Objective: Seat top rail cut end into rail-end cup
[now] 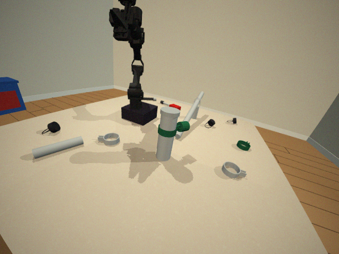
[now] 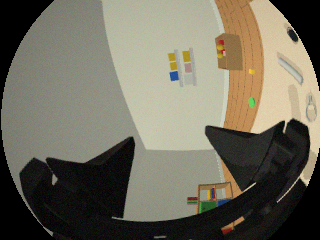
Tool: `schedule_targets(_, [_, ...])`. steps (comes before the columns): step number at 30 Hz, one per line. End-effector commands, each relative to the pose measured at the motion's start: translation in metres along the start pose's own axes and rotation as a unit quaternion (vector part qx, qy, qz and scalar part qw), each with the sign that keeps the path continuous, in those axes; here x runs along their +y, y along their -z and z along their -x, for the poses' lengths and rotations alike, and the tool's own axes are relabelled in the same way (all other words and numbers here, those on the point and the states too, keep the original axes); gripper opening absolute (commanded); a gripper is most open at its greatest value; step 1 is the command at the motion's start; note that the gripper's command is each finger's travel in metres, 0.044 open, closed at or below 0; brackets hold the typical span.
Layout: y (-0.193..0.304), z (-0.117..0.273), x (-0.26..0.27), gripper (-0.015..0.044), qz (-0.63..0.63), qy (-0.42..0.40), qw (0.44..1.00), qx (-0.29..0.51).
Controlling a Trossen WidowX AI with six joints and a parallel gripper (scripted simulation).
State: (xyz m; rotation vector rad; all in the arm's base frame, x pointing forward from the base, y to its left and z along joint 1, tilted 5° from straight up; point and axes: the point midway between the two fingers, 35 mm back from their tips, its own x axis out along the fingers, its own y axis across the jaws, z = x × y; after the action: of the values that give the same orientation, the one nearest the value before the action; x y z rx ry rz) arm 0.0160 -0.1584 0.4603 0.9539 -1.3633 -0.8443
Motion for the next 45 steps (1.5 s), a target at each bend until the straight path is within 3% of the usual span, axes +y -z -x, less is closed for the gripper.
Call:
schedule_targets(1, [0.001,-0.001,-0.001,0.0426,0.002,0.002,1.0,0.002])
schedule_targets(10, [0.071,-0.023,-0.053,0.044,0.128,0.101,0.974,0.155])
schedule_targets(16, [0.157,-0.003,-0.107,0.044,0.293,0.153,0.874,0.356])
schedule_targets(21, [0.219,0.045,-0.142,0.044,0.415,0.135,0.735,0.518])
schedule_targets(26, [0.263,0.109,-0.169,0.044,0.508,0.072,0.562,0.649])
schedule_targets(32, [0.287,0.199,-0.19,0.044,0.573,-0.048,0.313,0.755])
schedule_targets(34, [0.288,0.218,-0.193,0.044,0.58,-0.076,0.26,0.769])
schedule_targets(45, [0.288,0.22,-0.194,0.044,0.58,-0.08,0.253,0.77])
